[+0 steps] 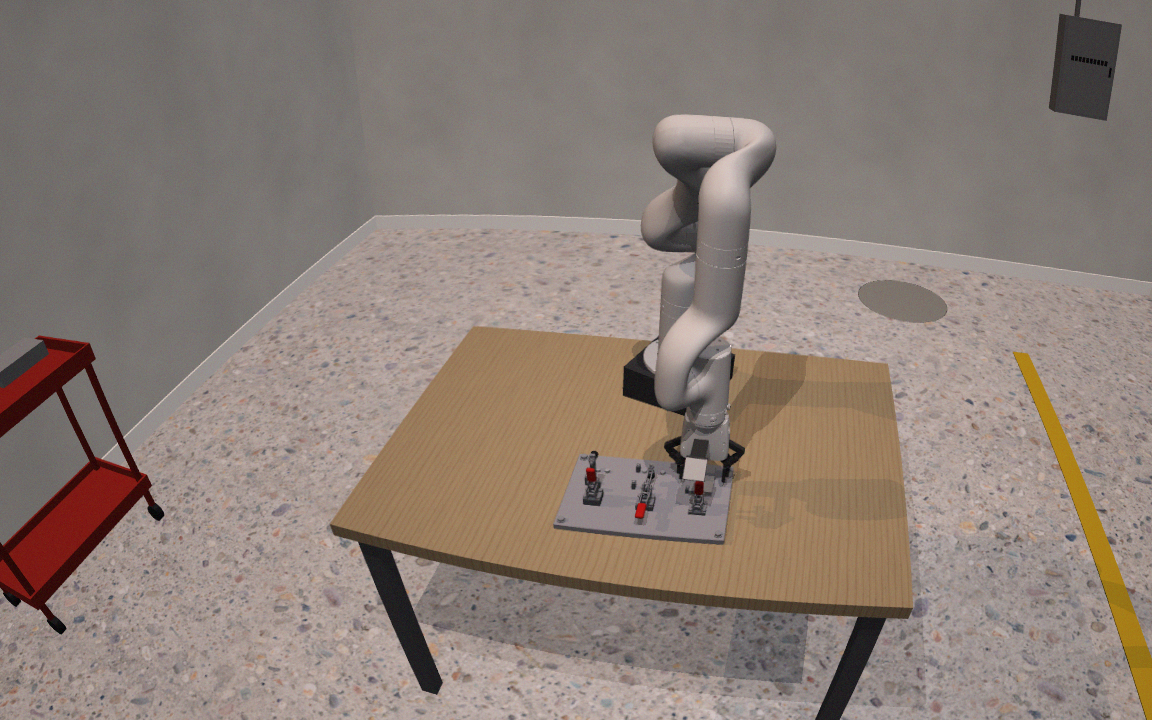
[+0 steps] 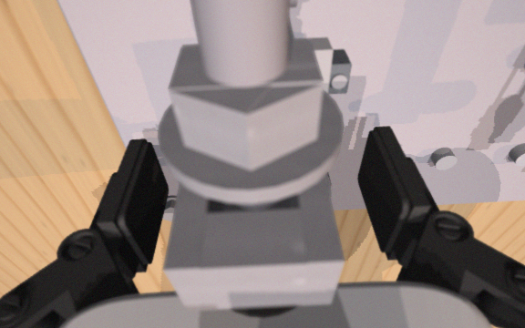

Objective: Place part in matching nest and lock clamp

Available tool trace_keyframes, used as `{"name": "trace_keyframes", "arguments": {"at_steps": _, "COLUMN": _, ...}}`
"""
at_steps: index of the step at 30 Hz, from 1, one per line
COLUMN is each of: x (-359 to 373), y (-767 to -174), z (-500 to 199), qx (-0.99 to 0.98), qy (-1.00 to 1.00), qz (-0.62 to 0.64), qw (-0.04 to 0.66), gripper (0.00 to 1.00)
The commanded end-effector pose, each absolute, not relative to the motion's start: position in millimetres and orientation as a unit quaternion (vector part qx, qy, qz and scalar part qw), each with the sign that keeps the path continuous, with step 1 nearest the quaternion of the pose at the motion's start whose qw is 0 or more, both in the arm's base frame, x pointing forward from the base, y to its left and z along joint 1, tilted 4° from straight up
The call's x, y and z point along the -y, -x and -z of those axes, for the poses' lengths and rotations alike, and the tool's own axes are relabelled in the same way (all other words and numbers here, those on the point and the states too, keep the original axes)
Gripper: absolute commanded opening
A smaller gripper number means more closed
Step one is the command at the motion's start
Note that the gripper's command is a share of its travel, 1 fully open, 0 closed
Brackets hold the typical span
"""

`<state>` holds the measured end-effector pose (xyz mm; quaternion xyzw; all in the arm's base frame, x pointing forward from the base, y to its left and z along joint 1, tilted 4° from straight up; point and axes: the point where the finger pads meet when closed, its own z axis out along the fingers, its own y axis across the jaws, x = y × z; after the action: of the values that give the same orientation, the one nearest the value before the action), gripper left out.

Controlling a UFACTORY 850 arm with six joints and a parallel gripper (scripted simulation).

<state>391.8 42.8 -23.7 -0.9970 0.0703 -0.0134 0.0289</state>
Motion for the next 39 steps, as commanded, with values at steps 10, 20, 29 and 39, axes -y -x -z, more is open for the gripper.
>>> {"name": "trace_keyframes", "arguments": {"at_steps": 10, "x": -43, "y": -392, "z": 20, "qx": -0.07, "qy": 0.997, "qz": 0.014, "qw": 0.029, "gripper": 1.0}}
{"name": "trace_keyframes", "arguments": {"at_steps": 20, "x": -42, "y": -392, "z": 7, "qx": -0.07, "qy": 0.997, "qz": 0.014, "qw": 0.029, "gripper": 1.0}}
{"name": "trace_keyframes", "arguments": {"at_steps": 29, "x": -41, "y": -392, "z": -4, "qx": -0.07, "qy": 0.997, "qz": 0.014, "qw": 0.029, "gripper": 1.0}}
{"name": "trace_keyframes", "arguments": {"at_steps": 39, "x": -41, "y": -391, "z": -17, "qx": -0.07, "qy": 0.997, "qz": 0.014, "qw": 0.029, "gripper": 1.0}}
